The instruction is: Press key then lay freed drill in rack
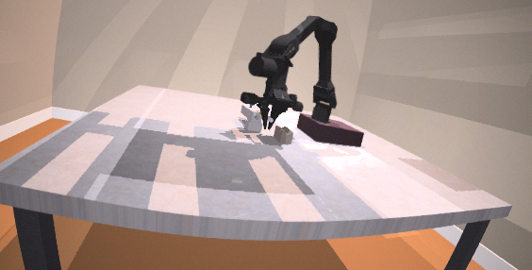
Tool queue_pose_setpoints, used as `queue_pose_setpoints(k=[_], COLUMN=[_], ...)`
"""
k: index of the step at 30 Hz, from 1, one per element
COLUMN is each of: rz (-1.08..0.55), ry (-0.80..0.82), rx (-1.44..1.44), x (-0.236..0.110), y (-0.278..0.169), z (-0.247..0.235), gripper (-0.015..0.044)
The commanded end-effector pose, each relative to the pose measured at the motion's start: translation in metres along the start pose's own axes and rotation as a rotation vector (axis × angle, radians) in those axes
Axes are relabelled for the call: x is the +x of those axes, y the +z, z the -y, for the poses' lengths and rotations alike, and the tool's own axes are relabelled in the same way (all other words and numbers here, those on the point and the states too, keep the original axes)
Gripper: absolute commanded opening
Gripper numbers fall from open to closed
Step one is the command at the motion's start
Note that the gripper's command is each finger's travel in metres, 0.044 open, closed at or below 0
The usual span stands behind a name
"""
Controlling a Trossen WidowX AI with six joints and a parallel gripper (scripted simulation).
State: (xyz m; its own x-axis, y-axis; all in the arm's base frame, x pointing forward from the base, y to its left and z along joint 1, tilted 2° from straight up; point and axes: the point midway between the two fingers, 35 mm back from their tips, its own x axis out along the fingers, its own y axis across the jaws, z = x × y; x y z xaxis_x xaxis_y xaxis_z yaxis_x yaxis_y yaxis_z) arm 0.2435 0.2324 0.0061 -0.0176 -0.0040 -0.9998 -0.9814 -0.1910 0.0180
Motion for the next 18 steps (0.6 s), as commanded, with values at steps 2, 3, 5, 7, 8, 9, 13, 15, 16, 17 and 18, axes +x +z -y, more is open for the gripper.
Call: queue_pose_setpoints(k=[2,3,5,7,8,9,13,15,16,17,18], rz=[0.003,0.003,0.003,0.003,0.003,0.003,0.003,0.003,0.003,0.003,0.003], ry=[-0.003,-0.003,-0.003,-0.003,-0.003,-0.003,-0.003,-0.003,-0.003,-0.003,-0.003], rx=[-0.003,-0.003,-0.003,-0.003,-0.003,-0.003,-0.003,-0.003,-0.003,-0.003,-0.003], x=[-0.0037,-0.0041,-0.0048,-0.0056,-0.006,-0.0063,-0.0079,-0.0086,-0.009,-0.0094,-0.0097], y=[0.0002,0.0002,0.0001,0.0001,0.0001,0.0001,0.0,0.0,0.0,0.0,0.0], z=[0.0003,0.0003,0.0003,0.0003,0.0003,0.0003,0.0003,0.0003,0.0003,0.0003,0.0003], gripper=[0.0,0.0,0.0,0.0,0.0,0.0,0.0,0.0,0.0,0.0,0.0])
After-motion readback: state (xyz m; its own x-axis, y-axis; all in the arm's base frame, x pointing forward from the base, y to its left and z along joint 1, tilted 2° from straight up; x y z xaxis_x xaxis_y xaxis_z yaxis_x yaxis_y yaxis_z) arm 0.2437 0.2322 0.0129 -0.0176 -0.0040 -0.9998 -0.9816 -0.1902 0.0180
